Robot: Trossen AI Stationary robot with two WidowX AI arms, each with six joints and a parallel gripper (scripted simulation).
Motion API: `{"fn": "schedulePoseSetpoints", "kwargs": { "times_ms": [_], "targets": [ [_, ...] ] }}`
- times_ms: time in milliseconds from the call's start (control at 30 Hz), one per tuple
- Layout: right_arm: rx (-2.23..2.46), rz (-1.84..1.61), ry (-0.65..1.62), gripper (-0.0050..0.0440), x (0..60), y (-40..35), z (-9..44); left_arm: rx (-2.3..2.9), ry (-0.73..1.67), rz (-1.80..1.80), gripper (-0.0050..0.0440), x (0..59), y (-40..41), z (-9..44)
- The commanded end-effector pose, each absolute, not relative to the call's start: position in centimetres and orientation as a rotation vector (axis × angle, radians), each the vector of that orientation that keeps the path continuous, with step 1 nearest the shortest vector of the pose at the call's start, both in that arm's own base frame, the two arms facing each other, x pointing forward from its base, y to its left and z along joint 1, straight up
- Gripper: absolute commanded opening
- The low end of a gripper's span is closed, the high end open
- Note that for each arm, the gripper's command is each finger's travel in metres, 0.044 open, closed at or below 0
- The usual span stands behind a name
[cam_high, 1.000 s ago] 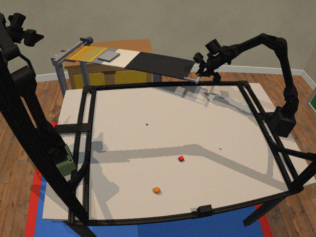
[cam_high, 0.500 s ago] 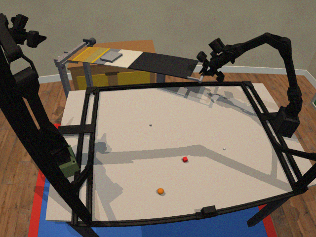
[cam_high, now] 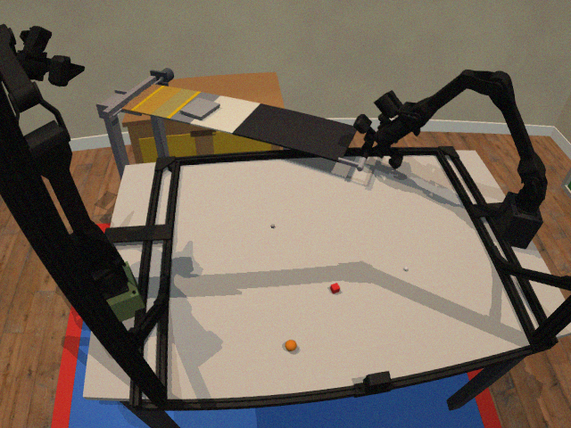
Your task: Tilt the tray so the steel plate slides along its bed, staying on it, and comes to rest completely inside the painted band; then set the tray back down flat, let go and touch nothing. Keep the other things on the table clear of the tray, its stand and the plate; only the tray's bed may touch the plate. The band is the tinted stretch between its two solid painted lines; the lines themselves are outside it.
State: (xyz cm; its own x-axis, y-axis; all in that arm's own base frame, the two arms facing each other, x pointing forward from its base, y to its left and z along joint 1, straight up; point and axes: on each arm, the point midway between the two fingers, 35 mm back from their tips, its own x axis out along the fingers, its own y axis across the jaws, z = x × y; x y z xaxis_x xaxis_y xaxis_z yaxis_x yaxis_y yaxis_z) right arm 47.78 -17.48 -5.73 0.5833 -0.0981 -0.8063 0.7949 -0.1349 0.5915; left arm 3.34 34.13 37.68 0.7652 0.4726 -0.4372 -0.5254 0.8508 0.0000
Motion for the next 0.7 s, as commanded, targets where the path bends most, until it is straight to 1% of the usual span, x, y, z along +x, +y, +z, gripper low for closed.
{"fn": "schedulePoseSetpoints", "kwargs": {
  "times_ms": [0,267,667],
  "targets": [
    [1.514,-0.876,0.632,0.0,47.6,-17.5,-5.8,-0.124,0.44,0.541,0.044,3.4,34.1,37.7],
    [1.515,-0.872,0.628,0.0,47.6,-17.5,-3.7,-0.124,0.44,0.541,0.044,3.4,34.1,37.7],
    [1.516,-0.869,0.625,0.0,47.7,-17.5,-2.9,-0.124,0.44,0.541,0.044,3.4,34.1,37.7]
  ]
}}
